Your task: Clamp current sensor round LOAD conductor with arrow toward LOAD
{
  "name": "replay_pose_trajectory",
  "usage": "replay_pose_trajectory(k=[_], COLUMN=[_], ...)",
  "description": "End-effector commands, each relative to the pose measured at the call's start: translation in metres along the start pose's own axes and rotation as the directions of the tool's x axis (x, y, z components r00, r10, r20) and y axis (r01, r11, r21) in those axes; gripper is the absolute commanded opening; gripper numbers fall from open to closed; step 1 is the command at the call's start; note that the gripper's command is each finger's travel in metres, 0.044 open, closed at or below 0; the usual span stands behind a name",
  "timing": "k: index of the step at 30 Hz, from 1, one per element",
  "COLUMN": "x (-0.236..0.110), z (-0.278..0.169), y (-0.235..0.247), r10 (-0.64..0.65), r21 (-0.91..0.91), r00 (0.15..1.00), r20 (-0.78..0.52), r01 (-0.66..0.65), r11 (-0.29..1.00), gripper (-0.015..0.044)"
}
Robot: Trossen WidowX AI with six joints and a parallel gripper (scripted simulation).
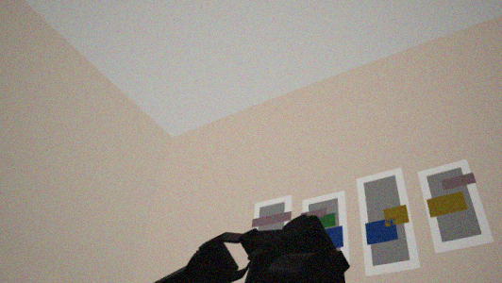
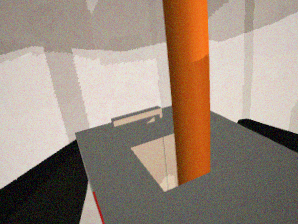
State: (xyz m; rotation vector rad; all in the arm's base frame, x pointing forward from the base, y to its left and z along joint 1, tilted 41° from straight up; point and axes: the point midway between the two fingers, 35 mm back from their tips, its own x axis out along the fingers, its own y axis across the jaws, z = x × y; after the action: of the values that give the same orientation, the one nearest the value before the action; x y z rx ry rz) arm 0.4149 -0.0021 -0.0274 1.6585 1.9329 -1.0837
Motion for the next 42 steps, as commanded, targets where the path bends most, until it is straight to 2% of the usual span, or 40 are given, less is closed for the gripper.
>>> replay_pose_trajectory(k=[1, 24, 31, 39, 42], x=[0.000, 0.000, 0.000, 0.000, -0.025], z=[0.000, 0.000, 0.000, 0.000, 0.000], y=[0.000, 0.000, 0.000, 0.000, -0.005], r10=[0.000, 0.000, 0.000, 0.000, 0.061], r21=[0.000, 0.000, 0.000, 0.000, -0.002], r00=[1.000, 1.000, 1.000, 1.000, 0.998], r20=[0.000, 0.000, 0.000, 0.000, -0.005], r01=[0.000, 0.000, 0.000, 0.000, -0.061], r11=[1.000, 1.000, 1.000, 1.000, 0.998], gripper=[0.0261, 0.0261, 0.0440, 0.0440, 0.0440])
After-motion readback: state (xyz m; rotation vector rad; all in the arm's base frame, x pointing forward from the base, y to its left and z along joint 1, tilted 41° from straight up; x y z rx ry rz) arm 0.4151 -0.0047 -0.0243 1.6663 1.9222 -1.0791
